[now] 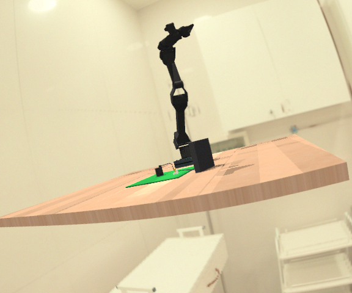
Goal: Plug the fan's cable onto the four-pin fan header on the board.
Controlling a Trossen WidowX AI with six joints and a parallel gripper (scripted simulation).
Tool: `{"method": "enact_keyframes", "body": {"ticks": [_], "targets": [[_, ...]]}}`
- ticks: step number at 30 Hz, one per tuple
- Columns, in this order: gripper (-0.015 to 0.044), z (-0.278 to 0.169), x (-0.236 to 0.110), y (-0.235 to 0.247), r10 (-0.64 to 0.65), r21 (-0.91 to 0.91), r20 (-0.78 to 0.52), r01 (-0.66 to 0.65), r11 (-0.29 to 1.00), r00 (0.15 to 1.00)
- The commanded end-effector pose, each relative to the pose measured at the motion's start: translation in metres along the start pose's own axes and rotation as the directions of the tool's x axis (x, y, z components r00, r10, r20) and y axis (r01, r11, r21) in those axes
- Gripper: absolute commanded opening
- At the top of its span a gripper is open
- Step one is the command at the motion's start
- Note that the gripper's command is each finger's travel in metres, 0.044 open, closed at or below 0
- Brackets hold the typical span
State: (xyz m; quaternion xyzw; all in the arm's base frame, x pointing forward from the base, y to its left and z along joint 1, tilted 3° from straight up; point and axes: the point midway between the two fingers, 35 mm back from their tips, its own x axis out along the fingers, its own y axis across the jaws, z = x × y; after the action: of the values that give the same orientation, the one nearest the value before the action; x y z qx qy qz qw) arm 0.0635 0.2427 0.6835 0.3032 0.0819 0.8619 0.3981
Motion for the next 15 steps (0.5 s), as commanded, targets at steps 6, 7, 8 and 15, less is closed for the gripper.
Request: {"method": "enact_keyframes", "body": {"ticks": [6,7,8,15], "targets": [[0.0440,-0.007,0.005,0.030,0.086,0.007,0.006,-0.086,0.996,0.996],[0.0440,-0.011,0.008,0.046,0.130,-0.028,0.005,-0.129,0.991,0.992],[0.0440,-0.014,0.010,0.062,0.173,-0.065,0.004,-0.173,0.983,0.985],[0.0440,-0.036,-0.003,0.176,0.482,-0.297,0.006,-0.459,0.837,0.876]]}}
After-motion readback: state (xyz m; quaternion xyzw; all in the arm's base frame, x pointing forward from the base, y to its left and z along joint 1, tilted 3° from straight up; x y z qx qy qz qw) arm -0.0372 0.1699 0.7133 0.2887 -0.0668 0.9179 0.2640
